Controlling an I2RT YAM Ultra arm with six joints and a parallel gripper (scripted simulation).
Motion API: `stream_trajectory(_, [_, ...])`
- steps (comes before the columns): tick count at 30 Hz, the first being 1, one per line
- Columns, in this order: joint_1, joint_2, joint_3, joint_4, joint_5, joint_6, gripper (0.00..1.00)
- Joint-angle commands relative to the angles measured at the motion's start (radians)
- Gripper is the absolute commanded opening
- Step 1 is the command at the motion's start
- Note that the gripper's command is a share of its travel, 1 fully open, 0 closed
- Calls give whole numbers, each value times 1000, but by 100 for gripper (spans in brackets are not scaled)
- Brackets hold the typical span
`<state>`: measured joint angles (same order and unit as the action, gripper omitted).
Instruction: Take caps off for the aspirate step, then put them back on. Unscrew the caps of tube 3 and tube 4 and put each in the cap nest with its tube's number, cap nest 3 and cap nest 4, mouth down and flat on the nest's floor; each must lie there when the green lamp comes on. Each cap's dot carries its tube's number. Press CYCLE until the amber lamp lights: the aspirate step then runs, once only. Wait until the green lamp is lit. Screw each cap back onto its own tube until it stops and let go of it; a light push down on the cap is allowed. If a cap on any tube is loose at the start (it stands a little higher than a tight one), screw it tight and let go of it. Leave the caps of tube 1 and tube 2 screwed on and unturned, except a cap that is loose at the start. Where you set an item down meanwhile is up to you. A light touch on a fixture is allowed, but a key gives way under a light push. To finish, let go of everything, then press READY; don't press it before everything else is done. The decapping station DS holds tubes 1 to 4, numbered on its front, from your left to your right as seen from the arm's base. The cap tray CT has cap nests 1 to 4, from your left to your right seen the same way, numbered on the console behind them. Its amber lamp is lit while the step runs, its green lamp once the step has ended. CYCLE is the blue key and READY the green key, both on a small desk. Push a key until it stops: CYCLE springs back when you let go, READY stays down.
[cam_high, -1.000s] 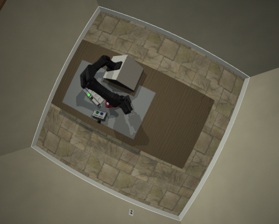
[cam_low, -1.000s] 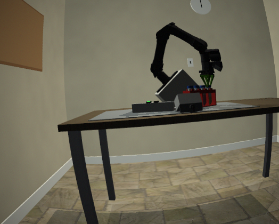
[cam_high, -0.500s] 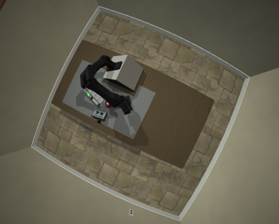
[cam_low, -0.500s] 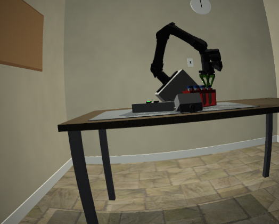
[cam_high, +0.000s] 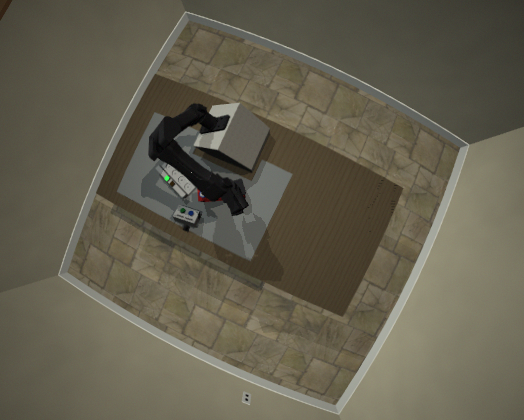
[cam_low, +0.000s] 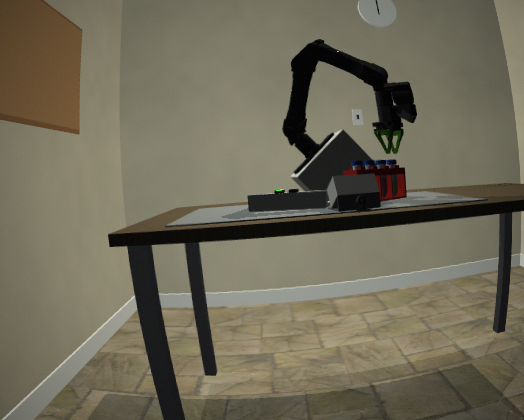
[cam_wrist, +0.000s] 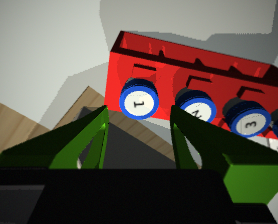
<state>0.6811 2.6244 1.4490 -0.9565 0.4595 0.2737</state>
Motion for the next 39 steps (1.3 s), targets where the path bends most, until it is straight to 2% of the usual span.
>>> stream_trajectory(1, [21, -13, 25, -53, -7, 20, 49])
stream_trajectory(7, [26, -16, 34, -66, -9, 24, 49])
stream_trajectory(11, [-47, -95, -26, -55, 30, -378, 49])
stream_trajectory(13, [-84, -133, -50, -52, 50, -450, 49])
stream_trajectory(24, [-88, -138, -52, -51, 52, -454, 49])
stream_trajectory(36, [-138, -99, -129, 88, 77, -504, 49])
stream_trajectory(39, [-138, -99, -129, 88, 77, -504, 49])
